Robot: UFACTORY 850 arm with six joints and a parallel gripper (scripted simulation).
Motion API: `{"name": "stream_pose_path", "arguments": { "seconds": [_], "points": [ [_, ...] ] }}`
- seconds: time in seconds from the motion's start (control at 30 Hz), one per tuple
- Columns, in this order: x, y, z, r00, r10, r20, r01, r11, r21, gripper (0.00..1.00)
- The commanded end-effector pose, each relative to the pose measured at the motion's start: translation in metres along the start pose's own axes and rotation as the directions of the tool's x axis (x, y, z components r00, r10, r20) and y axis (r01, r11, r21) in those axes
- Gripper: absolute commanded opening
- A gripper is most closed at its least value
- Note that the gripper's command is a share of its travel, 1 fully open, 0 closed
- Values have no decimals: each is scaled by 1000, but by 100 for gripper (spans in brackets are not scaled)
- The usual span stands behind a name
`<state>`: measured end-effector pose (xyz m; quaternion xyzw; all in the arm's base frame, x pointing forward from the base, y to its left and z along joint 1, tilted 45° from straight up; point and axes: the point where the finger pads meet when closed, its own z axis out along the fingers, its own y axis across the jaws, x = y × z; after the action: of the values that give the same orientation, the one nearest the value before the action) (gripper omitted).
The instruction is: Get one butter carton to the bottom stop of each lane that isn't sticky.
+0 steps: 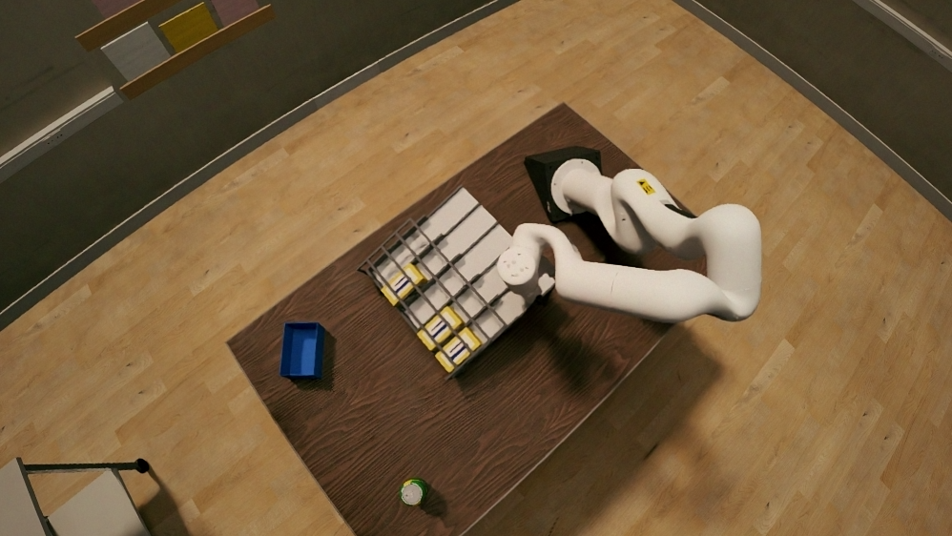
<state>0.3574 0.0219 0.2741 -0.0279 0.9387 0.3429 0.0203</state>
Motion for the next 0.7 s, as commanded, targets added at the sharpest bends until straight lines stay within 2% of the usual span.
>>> {"name": "stream_pose_path", "arguments": {
  "seconds": [0.0, 0.67],
  "points": [
    [0, 0, 0, 1000, 0, 1, 0, 1000, 0, 84],
    [0, 0, 0, 1000, 0, 1, 0, 1000, 0, 86]
  ]
}}
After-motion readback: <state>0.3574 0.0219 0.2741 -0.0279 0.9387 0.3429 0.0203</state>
